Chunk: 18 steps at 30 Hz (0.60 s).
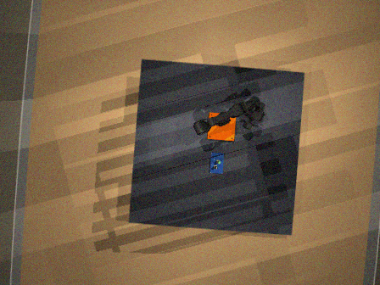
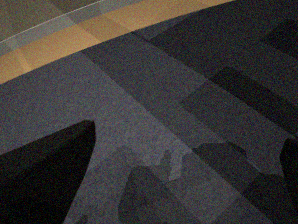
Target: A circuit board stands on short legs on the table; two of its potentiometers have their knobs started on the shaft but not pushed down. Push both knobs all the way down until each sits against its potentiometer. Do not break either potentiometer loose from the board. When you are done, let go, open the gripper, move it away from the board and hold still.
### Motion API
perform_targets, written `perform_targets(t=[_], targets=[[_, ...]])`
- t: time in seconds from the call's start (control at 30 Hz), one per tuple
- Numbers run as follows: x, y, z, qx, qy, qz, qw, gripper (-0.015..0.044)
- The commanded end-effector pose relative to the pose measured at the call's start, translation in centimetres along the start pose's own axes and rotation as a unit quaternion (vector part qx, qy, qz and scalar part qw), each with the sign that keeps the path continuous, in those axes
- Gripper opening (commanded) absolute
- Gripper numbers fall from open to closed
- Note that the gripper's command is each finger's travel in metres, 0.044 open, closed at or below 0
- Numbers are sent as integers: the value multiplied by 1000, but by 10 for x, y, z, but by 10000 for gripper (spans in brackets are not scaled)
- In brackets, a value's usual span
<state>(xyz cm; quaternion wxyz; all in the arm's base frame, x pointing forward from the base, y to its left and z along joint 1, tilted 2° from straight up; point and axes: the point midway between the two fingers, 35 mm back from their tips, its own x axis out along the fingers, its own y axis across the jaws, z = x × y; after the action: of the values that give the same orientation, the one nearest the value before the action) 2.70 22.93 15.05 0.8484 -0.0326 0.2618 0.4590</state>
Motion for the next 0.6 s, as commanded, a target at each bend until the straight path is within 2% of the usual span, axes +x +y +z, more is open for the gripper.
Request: perform_targets(t=[0.0, 0.47, 0.57], targets=[[0, -1, 0, 0, 1, -2, 1000, 374], [32, -69, 34, 41, 81, -172, 981, 6], [36, -87, 40, 58, 103, -206, 971, 0]])
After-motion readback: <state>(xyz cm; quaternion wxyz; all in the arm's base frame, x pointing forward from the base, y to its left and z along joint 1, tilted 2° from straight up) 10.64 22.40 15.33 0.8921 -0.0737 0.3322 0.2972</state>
